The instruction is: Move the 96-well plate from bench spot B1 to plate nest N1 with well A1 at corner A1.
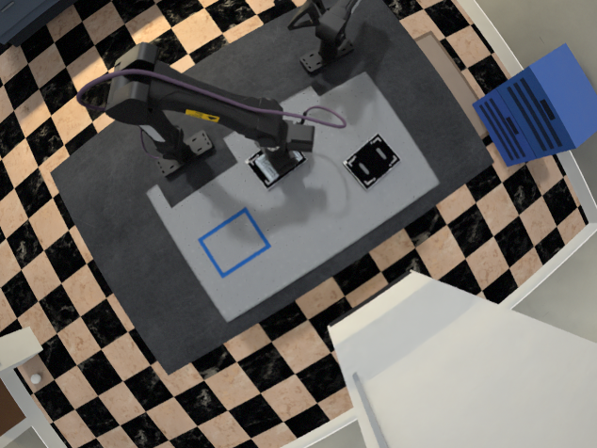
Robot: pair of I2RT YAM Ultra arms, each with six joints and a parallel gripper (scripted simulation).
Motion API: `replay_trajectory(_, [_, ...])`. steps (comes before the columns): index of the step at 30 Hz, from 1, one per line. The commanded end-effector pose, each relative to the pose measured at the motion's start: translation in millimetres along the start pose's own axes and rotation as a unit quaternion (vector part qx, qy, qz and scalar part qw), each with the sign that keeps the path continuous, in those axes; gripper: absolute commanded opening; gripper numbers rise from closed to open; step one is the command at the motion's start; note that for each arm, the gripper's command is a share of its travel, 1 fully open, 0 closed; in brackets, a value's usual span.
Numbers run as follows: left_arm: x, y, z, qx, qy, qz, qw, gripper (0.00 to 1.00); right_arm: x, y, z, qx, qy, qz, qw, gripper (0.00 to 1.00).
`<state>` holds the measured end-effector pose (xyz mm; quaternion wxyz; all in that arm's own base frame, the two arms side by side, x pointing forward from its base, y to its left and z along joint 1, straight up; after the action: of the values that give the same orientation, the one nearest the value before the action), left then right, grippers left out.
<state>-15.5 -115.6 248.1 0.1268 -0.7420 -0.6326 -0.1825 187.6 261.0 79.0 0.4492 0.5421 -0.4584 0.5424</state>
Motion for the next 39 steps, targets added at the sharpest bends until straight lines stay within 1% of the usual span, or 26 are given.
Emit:
replay_trajectory(1, [-0.6,-6.0,8.3,-0.004,0.003,0.014,1.0,1.0,3.8,-3.2,0.0,-0.001,0.0,-0.002,1.0,0.79])
replay_trajectory(18, [-0.4,-10.0,8.2,-0.012,0.002,0.03,0.999,1.0,5.4,-2.4,1.1,0.0,0.001,-0.004,1.0,0.79])
replay_trajectory(39, [0.0,-14.9,8.2,-0.021,0.002,0.05,0.999,1.0,15.7,0.6,4.6,-0.001,-0.003,-0.004,1.0,0.79])
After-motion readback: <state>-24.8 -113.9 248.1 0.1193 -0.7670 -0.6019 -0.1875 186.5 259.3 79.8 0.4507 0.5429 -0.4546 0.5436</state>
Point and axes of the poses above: on each arm, the point where the finger pads meet when closed, its own x axis back along the fingers, its own y axis across the jaws, z = x × y, the point moved 5 cm from there along x, back along the fingers, and after that the axes turned 3 degrees about x, right-handed, at the moved point
